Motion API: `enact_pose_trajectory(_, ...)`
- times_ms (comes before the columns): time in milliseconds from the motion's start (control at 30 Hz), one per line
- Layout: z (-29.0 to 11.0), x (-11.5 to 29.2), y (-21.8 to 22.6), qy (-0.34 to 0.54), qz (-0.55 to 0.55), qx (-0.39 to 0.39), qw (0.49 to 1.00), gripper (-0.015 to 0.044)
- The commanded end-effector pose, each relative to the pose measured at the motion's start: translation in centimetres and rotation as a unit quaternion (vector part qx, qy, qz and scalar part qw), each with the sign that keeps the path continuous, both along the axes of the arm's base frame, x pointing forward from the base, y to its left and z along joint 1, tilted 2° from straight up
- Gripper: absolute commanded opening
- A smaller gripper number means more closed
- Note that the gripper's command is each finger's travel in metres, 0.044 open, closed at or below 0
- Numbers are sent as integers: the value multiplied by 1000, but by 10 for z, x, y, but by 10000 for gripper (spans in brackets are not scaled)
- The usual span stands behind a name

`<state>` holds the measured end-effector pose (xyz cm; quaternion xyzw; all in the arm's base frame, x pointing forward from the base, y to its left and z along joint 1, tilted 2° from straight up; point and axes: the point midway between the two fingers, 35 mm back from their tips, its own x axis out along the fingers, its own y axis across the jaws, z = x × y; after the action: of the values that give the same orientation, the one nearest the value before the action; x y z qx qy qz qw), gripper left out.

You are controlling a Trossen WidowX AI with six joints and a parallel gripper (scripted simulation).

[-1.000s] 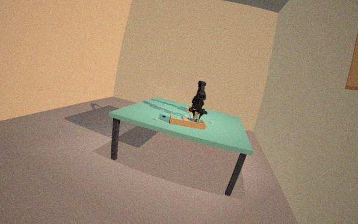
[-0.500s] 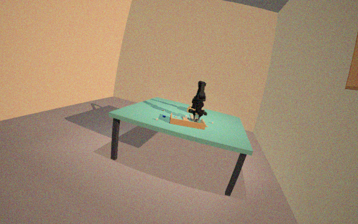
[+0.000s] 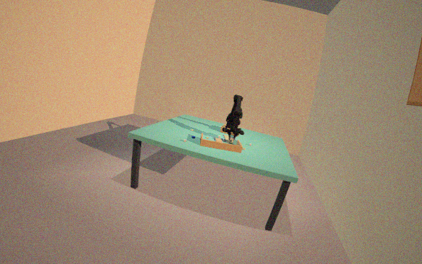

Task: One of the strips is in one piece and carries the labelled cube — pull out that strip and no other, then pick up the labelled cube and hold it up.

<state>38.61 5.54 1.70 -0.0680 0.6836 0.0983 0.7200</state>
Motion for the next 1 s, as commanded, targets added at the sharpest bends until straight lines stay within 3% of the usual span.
enact_pose_trajectory(0,10,-15,-3,2,0,-1,1000,0)
enact_pose_trajectory(300,30,-50,-9,5,-1,-2,1000,0)
enact_pose_trajectory(967,38,-85,-14,6,-2,-2,1000,0)
